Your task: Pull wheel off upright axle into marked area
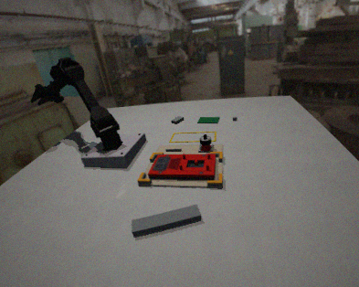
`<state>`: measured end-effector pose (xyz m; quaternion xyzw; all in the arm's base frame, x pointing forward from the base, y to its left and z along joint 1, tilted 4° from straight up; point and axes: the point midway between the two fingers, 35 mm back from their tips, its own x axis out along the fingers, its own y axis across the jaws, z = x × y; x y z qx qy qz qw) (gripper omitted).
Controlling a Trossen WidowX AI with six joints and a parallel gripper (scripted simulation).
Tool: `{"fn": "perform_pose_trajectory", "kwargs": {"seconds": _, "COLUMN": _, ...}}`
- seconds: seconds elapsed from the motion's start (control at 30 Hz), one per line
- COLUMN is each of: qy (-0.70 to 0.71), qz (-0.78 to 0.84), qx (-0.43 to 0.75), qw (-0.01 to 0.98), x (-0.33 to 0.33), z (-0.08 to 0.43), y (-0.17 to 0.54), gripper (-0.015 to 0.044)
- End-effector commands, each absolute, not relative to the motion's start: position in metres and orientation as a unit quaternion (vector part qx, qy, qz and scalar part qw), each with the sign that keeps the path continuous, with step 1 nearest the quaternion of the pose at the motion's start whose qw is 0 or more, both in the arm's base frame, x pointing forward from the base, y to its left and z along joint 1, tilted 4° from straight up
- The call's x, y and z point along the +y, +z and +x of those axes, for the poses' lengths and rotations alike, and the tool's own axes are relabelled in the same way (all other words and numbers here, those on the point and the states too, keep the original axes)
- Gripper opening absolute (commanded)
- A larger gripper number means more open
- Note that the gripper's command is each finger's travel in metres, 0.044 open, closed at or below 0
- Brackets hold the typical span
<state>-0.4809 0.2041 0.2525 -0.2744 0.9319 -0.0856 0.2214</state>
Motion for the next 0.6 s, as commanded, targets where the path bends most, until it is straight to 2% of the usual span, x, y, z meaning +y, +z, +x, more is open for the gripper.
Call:
{"fn": "perform_pose_trajectory", "kwargs": {"seconds": 0.0, "qy": -0.085, "qz": -0.272, "qx": 0.933, "qw": 0.222, "x": 0.206, "z": -0.480, "y": 0.252, "gripper": 0.0374}}
{"fn": "perform_pose_trajectory", "kwargs": {"seconds": 0.1, "qy": -0.074, "qz": -0.238, "qx": 0.941, "qw": 0.231, "x": 0.228, "z": -0.469, "y": 0.249, "gripper": 0.0300}}
{"fn": "perform_pose_trajectory", "kwargs": {"seconds": 0.3, "qy": -0.068, "qz": -0.147, "qx": 0.954, "qw": 0.251, "x": 0.300, "z": -0.422, "y": 0.237, "gripper": 0.0300}}
{"fn": "perform_pose_trajectory", "kwargs": {"seconds": 0.57, "qy": -0.063, "qz": -0.025, "qx": 0.956, "qw": 0.284, "x": 0.387, "z": -0.331, "y": 0.219, "gripper": 0.0300}}
